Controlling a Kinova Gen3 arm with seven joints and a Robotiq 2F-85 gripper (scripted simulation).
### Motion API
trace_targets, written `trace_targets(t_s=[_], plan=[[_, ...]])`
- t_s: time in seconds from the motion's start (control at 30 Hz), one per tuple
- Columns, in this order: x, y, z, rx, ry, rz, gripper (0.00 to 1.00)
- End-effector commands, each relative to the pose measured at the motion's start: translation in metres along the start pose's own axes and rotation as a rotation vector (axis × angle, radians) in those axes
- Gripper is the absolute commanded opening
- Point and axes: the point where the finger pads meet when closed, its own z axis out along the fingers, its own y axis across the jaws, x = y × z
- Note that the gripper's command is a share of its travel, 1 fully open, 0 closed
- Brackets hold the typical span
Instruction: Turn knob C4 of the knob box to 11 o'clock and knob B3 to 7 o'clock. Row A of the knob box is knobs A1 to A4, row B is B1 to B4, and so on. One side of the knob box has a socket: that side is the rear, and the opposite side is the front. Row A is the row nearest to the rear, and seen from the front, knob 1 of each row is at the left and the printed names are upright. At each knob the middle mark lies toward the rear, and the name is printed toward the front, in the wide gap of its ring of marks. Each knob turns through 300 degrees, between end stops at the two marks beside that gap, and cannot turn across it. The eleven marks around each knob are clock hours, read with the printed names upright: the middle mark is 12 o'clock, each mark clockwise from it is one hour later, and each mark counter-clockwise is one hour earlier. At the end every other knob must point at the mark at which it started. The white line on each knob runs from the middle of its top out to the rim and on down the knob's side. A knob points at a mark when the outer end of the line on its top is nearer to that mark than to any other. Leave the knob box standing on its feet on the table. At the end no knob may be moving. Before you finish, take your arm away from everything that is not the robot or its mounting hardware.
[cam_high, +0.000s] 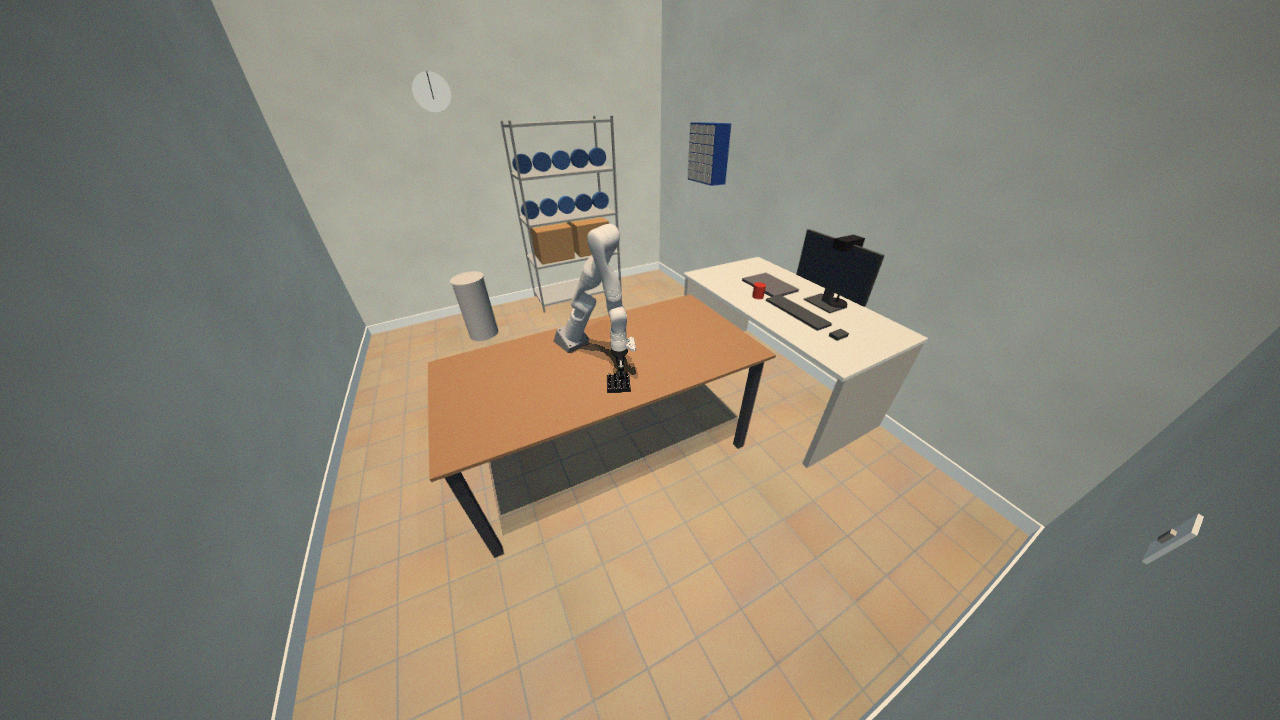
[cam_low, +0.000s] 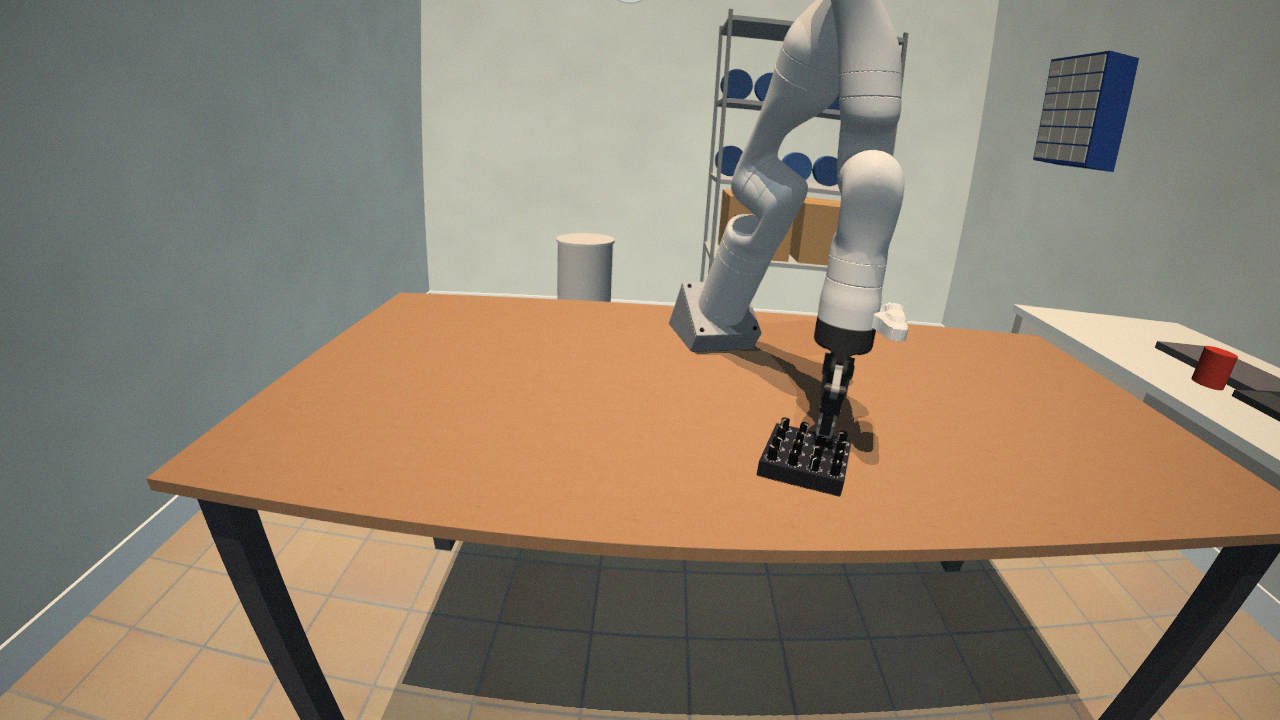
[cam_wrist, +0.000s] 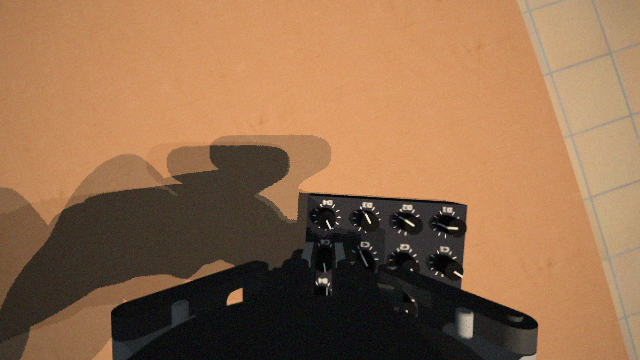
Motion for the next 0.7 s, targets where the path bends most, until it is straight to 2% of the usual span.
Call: trace_targets(t_s=[0.0, 0.37, 0.4, 0.67], plan=[[-0.0007, -0.0006, 0.0002, 0.002, 0.000, 0.002, 0.08], [-0.0007, -0.0006, 0.0002, 0.002, 0.000, 0.002, 0.08], [-0.0007, -0.0006, 0.0002, 0.002, 0.000, 0.002, 0.19], [-0.0007, -0.0006, 0.0002, 0.002, 0.000, 0.002, 0.19]])
